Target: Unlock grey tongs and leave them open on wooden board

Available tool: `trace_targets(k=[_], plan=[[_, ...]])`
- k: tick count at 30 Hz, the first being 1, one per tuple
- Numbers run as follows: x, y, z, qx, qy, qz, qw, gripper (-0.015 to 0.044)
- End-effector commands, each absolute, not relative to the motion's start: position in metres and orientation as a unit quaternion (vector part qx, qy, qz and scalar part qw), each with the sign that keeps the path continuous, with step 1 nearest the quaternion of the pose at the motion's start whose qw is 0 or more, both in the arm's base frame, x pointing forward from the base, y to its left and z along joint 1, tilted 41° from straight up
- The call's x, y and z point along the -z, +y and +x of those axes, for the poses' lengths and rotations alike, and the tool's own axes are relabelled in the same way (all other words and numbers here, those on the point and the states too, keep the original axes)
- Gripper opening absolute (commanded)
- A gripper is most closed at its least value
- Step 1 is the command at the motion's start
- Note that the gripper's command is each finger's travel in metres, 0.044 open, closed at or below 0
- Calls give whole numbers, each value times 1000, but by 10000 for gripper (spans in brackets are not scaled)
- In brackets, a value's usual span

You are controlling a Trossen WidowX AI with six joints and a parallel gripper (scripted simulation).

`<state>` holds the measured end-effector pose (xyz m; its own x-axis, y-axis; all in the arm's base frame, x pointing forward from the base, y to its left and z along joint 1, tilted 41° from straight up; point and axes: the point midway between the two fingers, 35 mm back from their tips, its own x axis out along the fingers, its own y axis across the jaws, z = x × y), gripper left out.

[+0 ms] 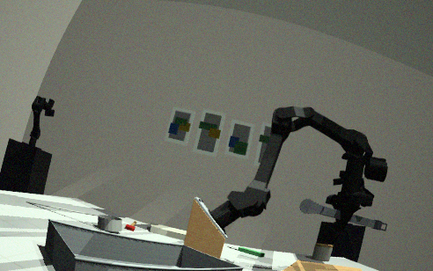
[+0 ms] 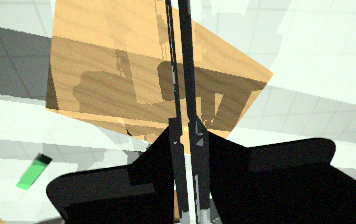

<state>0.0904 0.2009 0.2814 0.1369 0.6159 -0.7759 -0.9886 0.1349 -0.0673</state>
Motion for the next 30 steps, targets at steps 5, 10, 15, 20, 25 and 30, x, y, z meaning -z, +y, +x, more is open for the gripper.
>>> trace_targets(k=[5, 10, 15, 20, 25, 30], plan=[[-288, 199, 74, -630, 183, -409, 634, -150], [-292, 198, 67, -645, 126, -450, 605, -150], [-292, 198, 67, -645, 126, -450, 605, -150], [-291, 199, 67, -647, 125, -446, 605, -150], [-287, 203, 67, -665, 120, -418, 607, -150], [-282, 207, 69, -686, 108, -382, 610, -150]])
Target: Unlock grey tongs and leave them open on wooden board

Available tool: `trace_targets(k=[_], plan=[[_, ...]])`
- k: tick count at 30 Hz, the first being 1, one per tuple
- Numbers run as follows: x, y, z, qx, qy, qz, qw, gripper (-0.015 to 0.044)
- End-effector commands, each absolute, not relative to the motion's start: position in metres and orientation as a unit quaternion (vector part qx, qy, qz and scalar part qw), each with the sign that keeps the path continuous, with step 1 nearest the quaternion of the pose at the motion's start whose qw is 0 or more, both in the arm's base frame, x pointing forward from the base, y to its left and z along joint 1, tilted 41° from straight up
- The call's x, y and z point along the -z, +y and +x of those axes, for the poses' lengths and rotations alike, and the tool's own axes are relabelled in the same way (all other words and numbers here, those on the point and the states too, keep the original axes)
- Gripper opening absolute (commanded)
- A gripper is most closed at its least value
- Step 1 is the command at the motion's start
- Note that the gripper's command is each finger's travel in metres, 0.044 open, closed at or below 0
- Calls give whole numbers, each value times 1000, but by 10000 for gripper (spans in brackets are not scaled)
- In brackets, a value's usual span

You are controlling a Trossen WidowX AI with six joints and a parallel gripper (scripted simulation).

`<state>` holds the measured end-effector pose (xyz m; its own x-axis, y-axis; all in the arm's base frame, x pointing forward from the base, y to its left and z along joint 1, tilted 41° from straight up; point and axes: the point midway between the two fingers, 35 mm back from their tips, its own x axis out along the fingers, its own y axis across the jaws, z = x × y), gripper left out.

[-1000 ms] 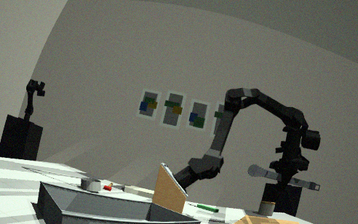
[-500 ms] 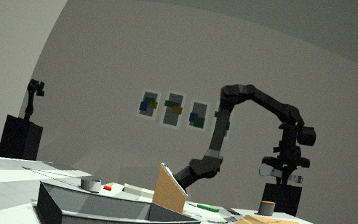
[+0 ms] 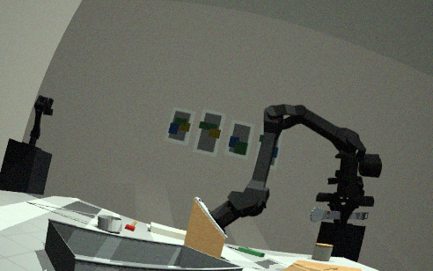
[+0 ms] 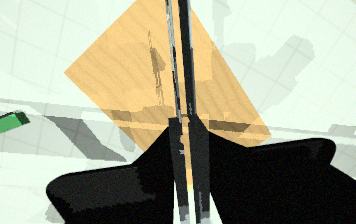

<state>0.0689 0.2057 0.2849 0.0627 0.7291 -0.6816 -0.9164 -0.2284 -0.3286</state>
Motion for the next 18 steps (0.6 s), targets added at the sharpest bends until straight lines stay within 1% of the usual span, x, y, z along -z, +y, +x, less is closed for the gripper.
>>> trace_targets(k=[1, 18], plan=[[-281, 208, 70, -690, 105, -374, 611, -150], [-274, 211, 77, -747, 21, -252, 615, -150]])
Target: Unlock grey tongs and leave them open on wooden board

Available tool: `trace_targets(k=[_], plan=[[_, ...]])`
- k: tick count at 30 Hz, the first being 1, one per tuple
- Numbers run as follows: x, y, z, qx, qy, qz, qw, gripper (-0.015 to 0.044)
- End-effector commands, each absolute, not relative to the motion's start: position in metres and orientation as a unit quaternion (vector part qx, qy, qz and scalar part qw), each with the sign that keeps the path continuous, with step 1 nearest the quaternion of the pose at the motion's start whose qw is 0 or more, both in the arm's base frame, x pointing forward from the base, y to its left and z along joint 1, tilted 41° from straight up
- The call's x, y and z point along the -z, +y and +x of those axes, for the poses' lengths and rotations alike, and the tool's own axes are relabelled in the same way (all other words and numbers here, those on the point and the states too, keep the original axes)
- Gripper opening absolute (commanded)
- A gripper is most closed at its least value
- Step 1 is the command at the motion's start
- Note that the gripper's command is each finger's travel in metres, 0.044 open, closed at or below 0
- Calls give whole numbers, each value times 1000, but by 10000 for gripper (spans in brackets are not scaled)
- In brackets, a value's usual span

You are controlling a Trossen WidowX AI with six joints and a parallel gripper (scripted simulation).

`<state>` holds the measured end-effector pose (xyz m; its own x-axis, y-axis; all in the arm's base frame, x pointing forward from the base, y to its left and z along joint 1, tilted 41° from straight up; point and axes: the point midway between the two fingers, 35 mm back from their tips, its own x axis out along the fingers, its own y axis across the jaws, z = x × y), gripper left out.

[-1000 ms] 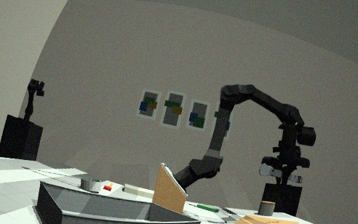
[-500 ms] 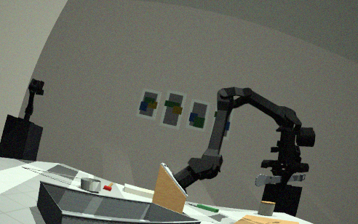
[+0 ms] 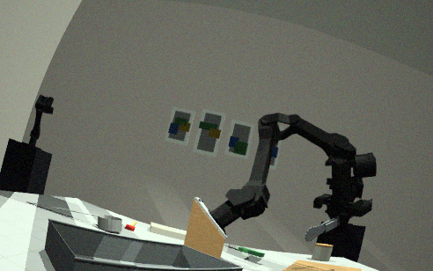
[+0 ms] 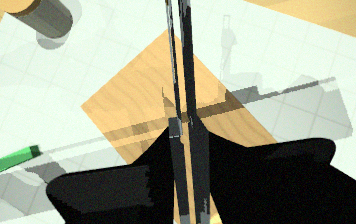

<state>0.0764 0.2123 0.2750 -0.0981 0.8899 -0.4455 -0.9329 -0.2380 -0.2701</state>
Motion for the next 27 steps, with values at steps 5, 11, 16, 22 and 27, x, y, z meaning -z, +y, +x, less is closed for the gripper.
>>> trace_targets(k=[5, 11, 16, 22, 27], plan=[[-273, 207, 80, -757, -13, -220, 615, -150], [-272, 200, 81, -766, -59, -186, 612, -150], [-271, 192, 80, -773, -103, -159, 605, -150], [-270, 185, 79, -776, -135, -143, 599, -150], [-270, 185, 79, -776, -135, -143, 599, -150]])
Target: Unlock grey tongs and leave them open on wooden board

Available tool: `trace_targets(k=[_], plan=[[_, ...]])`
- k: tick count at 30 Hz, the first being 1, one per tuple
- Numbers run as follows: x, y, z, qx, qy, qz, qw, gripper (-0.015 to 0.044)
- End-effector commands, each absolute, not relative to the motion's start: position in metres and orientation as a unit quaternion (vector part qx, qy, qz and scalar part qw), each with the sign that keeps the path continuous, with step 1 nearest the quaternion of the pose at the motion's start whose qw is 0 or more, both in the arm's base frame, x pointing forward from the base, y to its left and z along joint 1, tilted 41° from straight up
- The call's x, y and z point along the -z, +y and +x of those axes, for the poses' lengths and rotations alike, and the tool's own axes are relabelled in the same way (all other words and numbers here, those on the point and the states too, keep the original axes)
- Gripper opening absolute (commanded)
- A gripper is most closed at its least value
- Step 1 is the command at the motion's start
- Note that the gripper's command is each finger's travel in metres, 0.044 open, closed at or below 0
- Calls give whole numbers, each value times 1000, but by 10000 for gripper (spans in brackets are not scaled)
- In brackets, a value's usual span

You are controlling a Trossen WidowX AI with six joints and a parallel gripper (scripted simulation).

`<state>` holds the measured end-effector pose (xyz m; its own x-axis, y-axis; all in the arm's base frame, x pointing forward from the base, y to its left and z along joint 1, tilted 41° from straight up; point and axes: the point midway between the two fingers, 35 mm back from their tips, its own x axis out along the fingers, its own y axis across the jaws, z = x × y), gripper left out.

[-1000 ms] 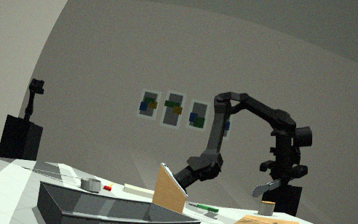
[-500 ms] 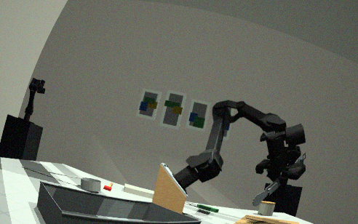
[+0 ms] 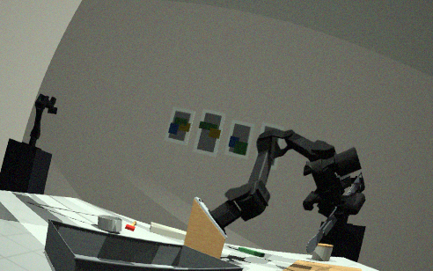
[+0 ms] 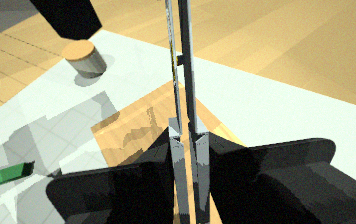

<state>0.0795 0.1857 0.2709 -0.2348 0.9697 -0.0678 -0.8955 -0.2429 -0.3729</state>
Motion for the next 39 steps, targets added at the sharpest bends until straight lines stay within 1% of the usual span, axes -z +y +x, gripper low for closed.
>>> trace_targets(k=[1, 32, 39], plan=[[-270, 185, 79, -776, -135, -143, 599, -150], [-270, 185, 79, -776, -134, -144, 600, -150], [-272, 195, 80, -773, -89, -168, 606, -150]])
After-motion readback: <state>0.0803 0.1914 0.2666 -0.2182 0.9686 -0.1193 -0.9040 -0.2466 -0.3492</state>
